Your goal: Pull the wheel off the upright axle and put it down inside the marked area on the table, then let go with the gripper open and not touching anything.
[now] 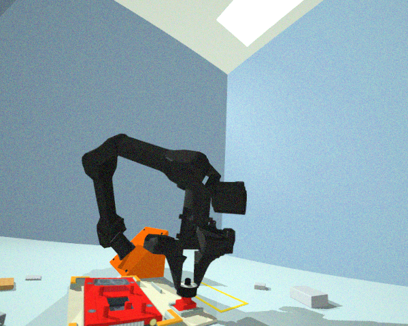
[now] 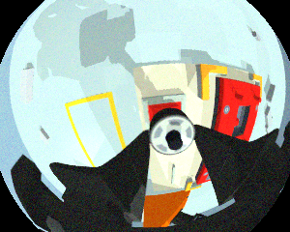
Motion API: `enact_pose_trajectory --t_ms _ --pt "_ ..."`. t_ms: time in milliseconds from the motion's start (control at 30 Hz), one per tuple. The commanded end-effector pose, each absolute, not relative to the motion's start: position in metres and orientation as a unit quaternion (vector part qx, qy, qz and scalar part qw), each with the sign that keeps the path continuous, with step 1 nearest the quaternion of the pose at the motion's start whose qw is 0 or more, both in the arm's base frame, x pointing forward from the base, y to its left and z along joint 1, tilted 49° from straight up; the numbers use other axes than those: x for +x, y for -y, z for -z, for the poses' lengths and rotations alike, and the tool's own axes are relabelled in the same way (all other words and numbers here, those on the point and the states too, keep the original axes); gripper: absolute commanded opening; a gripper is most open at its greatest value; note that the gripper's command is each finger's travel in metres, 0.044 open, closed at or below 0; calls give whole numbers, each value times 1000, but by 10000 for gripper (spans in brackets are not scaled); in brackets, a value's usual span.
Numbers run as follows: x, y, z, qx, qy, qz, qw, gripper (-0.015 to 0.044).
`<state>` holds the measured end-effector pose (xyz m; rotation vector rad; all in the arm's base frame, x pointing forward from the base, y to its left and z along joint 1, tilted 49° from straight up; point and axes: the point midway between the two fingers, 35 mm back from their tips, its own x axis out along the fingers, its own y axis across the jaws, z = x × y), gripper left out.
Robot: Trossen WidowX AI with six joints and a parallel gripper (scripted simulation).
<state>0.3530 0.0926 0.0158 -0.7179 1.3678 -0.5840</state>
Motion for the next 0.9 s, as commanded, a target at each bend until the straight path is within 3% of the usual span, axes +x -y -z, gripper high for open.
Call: enact_pose_trajectory --t_ms 0,867 --pt "349 -107 -25 -324 -604 248 685 0" --pt "348 -113 -31 -325 -604 247 685 0"
